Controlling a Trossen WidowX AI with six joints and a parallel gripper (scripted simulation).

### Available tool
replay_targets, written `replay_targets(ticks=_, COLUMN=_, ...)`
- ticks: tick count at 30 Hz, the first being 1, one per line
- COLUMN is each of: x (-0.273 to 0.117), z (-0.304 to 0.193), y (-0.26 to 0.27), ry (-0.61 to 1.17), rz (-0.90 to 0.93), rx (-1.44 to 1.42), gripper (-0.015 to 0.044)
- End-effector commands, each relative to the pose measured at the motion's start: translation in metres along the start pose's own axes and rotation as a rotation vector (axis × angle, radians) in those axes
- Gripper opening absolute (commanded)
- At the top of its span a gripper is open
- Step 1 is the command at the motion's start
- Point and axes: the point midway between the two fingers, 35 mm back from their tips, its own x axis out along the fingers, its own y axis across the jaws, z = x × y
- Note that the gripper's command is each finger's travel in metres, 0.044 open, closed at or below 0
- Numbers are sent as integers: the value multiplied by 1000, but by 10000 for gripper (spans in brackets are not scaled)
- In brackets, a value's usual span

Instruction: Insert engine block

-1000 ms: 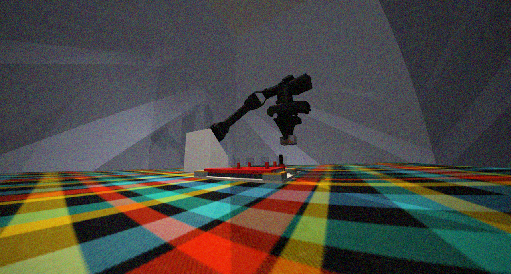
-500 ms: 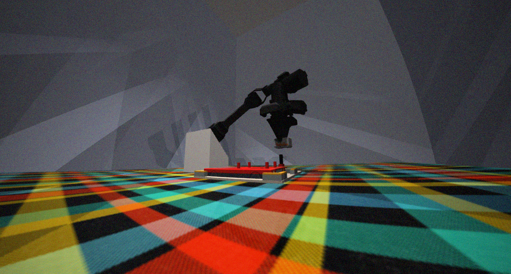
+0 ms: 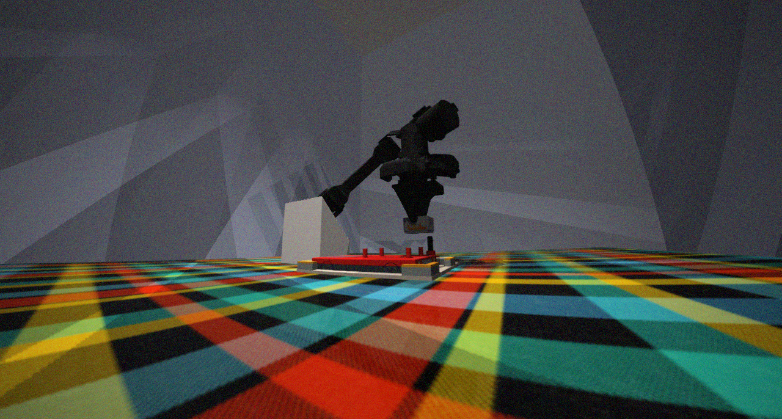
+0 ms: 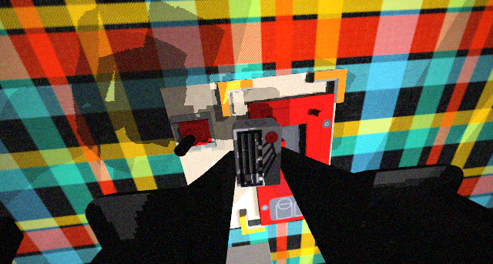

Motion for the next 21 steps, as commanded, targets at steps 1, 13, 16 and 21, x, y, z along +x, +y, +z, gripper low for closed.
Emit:
replay_targets(ticks=1, x=3, z=-4, y=-12, ry=-2, rz=-4, rx=-11, gripper=0)
replay_targets(ticks=13, x=16, z=-18, y=-45, ry=-5, rz=3, rx=-46, gripper=0)
replay_targets(ticks=16, x=20, z=-23, y=-53, ry=-5, rz=5, rx=-56, gripper=0)
replay_targets(ticks=21, x=21, z=-25, y=-57, ry=-6, rz=7, rx=-65, gripper=53)
